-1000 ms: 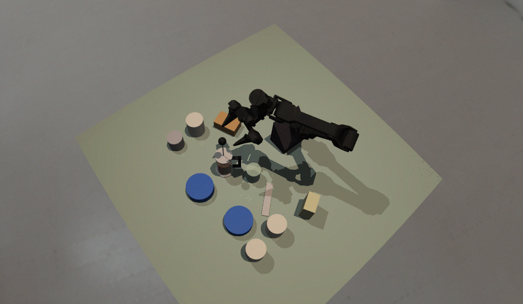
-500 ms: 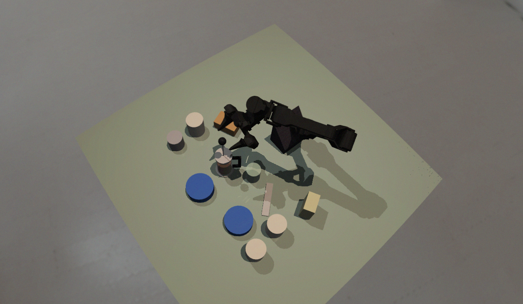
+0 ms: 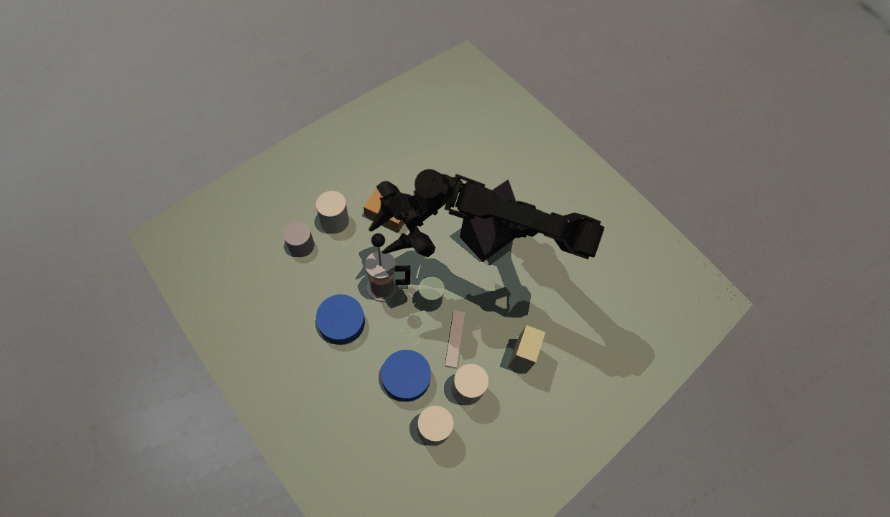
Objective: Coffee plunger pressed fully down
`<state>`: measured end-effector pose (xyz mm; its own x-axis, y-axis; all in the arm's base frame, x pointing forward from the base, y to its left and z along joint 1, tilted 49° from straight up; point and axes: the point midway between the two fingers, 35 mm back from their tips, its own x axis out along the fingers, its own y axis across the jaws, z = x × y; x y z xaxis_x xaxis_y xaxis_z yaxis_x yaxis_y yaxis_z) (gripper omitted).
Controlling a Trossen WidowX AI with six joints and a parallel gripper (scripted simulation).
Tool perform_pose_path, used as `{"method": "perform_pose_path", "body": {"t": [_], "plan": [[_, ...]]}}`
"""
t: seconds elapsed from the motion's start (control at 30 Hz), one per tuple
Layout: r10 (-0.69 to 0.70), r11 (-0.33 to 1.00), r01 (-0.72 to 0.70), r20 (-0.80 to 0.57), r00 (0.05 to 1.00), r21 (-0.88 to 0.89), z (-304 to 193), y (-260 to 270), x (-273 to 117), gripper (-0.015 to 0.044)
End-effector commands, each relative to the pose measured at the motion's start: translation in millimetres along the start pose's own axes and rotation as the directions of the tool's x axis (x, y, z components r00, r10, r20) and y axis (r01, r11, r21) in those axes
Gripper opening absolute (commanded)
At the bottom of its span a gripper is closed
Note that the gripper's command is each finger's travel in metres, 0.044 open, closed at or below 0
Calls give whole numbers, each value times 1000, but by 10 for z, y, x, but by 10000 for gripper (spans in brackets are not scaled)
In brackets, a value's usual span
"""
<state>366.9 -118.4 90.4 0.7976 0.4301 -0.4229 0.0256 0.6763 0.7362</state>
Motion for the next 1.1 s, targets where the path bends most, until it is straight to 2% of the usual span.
{"method": "perform_pose_path", "body": {"t": [0.0, 0.07, 0.2, 1.07], "plan": [[-6, 1000, 6, -1, 1000, 10, -10, -25, 11, 204], [-6, 1000, 6, -1, 1000, 10, -10, -25, 11, 151], [-6, 1000, 6, -1, 1000, 10, -10, -25, 11, 125], [-9, 1000, 9, -5, 1000, 8, -231, -54, 197, 125]]}}
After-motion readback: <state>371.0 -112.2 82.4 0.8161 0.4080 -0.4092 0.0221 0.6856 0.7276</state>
